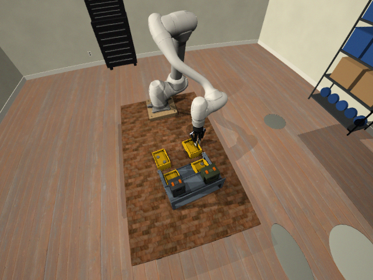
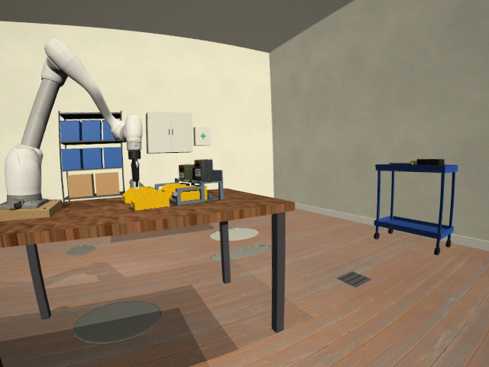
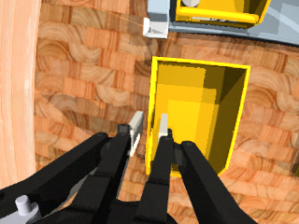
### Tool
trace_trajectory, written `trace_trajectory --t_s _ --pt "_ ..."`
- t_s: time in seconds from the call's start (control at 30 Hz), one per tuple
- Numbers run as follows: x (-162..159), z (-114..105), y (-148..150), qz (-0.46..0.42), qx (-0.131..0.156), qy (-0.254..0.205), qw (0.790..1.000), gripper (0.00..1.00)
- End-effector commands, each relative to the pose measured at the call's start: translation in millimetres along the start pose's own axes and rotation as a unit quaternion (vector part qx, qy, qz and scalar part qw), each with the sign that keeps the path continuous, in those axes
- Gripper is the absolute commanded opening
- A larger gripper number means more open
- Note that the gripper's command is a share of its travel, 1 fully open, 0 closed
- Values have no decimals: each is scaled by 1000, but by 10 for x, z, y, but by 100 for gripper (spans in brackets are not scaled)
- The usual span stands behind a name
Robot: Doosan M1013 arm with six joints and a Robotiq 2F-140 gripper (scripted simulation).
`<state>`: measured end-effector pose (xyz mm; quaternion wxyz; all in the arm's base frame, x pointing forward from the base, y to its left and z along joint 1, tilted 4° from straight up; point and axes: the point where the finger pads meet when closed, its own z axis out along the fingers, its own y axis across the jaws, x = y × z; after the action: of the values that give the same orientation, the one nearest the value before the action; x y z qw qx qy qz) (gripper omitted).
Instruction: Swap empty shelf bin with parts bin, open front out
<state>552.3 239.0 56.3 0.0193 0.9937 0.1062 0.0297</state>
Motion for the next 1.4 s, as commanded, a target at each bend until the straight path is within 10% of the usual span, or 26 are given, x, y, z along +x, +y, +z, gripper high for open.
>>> trace_trajectory --t_s 0.0,1.37 --pt "-31 39 26 1 -2 -2 1000 24" --pt "-30 -175 25 1 -2 -2 1000 24"
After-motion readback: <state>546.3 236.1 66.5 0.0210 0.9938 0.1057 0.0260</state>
